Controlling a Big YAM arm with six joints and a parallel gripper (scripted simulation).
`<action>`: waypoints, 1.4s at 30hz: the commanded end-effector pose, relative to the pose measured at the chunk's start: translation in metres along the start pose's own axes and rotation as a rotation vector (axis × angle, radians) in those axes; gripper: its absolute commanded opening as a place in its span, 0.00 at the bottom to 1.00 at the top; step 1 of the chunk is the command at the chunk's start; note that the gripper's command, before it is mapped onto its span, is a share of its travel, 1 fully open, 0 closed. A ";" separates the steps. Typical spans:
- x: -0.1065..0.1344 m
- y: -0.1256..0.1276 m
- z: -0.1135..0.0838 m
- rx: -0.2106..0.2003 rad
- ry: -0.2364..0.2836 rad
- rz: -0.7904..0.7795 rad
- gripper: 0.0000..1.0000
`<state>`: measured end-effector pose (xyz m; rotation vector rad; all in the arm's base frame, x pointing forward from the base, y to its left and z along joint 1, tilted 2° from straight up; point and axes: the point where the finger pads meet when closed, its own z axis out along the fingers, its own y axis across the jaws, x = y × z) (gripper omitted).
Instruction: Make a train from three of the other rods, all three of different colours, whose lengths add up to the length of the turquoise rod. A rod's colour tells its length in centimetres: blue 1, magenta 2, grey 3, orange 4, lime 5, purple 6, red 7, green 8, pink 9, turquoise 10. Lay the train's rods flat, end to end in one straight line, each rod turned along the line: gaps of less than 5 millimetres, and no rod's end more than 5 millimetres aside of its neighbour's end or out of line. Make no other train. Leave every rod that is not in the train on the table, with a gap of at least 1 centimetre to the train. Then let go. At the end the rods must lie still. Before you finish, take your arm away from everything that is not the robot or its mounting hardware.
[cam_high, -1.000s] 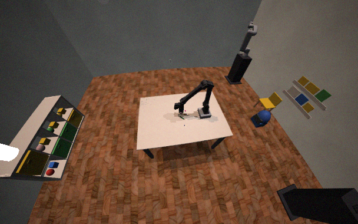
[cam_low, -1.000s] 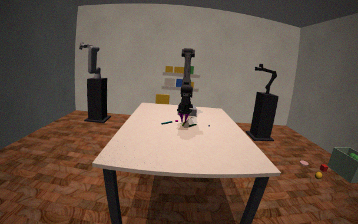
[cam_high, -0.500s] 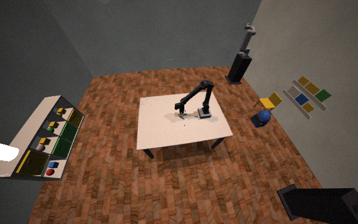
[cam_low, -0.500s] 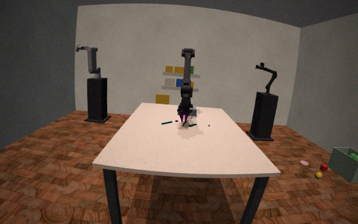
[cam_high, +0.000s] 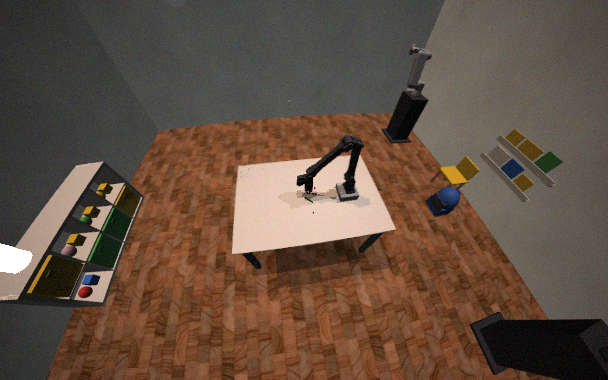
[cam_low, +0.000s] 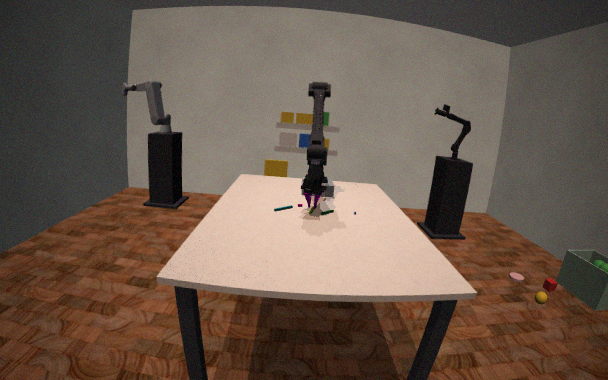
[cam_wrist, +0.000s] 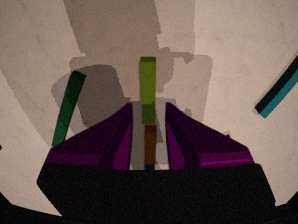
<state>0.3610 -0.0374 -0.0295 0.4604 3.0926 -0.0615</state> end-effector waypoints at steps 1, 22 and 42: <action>-0.009 -0.003 -0.010 -0.007 -0.039 0.004 0.23; -0.014 -0.002 -0.010 -0.008 -0.042 0.004 0.23; -0.020 -0.001 -0.007 -0.005 -0.031 0.004 0.23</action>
